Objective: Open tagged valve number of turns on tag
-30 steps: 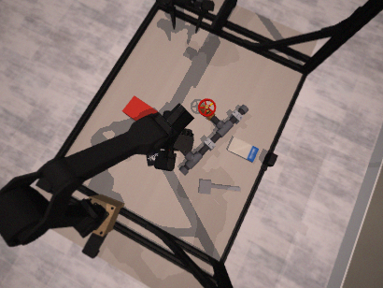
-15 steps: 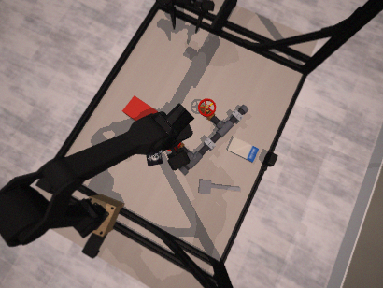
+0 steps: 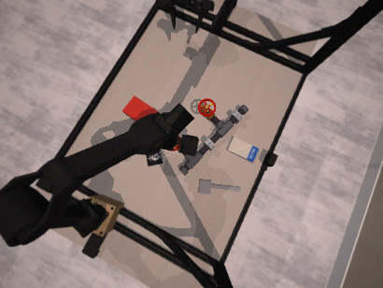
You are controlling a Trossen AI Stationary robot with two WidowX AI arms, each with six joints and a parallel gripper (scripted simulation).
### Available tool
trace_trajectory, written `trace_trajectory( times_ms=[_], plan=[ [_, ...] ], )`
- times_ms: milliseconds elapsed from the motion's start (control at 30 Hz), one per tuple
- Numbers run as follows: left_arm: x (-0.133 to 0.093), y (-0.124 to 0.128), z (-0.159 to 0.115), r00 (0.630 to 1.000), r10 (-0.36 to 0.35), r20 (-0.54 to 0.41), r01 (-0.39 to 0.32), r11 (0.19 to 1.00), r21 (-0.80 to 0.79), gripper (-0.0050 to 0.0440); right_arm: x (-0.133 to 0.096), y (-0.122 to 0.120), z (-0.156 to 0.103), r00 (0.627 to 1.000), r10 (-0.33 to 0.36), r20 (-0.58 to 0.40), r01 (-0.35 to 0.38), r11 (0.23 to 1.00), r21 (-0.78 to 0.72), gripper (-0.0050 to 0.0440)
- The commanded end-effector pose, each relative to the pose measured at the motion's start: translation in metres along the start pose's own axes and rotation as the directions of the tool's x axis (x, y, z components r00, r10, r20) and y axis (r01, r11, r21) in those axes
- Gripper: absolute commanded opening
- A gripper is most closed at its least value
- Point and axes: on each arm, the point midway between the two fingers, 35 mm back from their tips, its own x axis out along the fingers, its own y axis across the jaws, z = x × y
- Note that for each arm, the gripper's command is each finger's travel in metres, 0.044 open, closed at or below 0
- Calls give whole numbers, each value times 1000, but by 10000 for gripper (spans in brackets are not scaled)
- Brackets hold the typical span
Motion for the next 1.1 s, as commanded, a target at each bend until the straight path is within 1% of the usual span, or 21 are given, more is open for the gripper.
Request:
trace_trajectory(
  times_ms=[0,167,200,667,733,800,900,933,1000,1067],
  plan=[
    [0,0,0,1000,0,1,0,979,-203,0,0,0,0,1000,0,0,0,1000,0,400],
    [0,0,0,1000,0,1,0,976,-217,0,0,0,0,1000,0,0,0,1000,0,400],
    [0,0,0,1000,0,0,0,982,-190,24,0,0,0,1000,0,0,0,1000,0,400],
    [0,0,0,1000,0,0,0,982,-190,360,0,0,0,1000,0,0,0,1000,0,400],
    [0,0,0,1000,0,0,0,982,-190,360,0,0,0,1000,0,0,0,1000,0,400],
    [0,0,0,1000,0,0,0,982,-190,400,0,0,0,1000,0,0,0,1000,0,400],
    [0,0,0,1000,0,0,0,985,-175,400,0,0,0,1000,0,0,0,1000,0,400],
    [0,0,0,1000,0,0,0,992,-129,400,0,0,0,1000,0,0,0,1000,0,400],
    [0,0,0,1000,0,0,0,999,42,400,0,0,0,1000,0,0,0,1000,0,400],
    [0,0,0,1000,0,0,0,983,183,400,0,0,0,1000,0,0,0,1000,0,400]
  ],
)
